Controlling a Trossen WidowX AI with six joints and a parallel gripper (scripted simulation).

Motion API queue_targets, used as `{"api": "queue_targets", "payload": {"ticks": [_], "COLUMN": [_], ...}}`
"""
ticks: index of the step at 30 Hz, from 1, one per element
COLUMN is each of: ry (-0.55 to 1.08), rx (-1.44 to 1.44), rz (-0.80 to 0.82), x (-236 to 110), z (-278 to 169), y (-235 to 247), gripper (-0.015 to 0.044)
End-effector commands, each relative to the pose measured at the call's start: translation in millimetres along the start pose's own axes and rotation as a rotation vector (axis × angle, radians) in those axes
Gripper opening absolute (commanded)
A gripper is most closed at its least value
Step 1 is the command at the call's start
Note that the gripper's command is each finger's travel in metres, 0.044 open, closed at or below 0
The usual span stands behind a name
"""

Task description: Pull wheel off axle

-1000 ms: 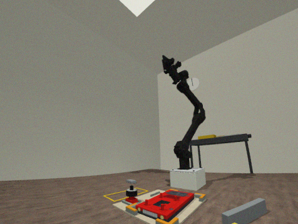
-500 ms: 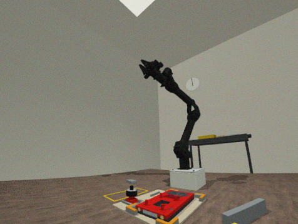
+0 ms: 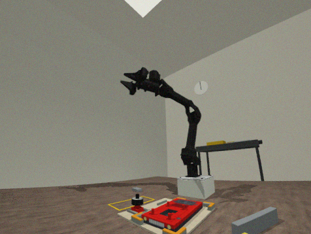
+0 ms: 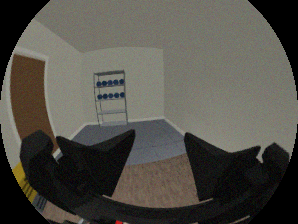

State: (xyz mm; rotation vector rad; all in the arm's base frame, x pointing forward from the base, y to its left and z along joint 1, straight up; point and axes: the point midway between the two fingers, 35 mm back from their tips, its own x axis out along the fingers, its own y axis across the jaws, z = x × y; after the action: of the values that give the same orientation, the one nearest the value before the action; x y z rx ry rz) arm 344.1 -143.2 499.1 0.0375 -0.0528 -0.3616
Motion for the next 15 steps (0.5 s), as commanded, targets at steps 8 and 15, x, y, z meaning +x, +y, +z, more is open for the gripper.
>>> {"api": "queue_targets", "payload": {"ticks": [8,15], "ry": [0.402,0.705], "rx": [0.319,0.565], "rz": [-0.03,-0.16], "x": [45,51], "z": [-127,-223], "y": [21,37], "gripper": [0.03,0.03]}}
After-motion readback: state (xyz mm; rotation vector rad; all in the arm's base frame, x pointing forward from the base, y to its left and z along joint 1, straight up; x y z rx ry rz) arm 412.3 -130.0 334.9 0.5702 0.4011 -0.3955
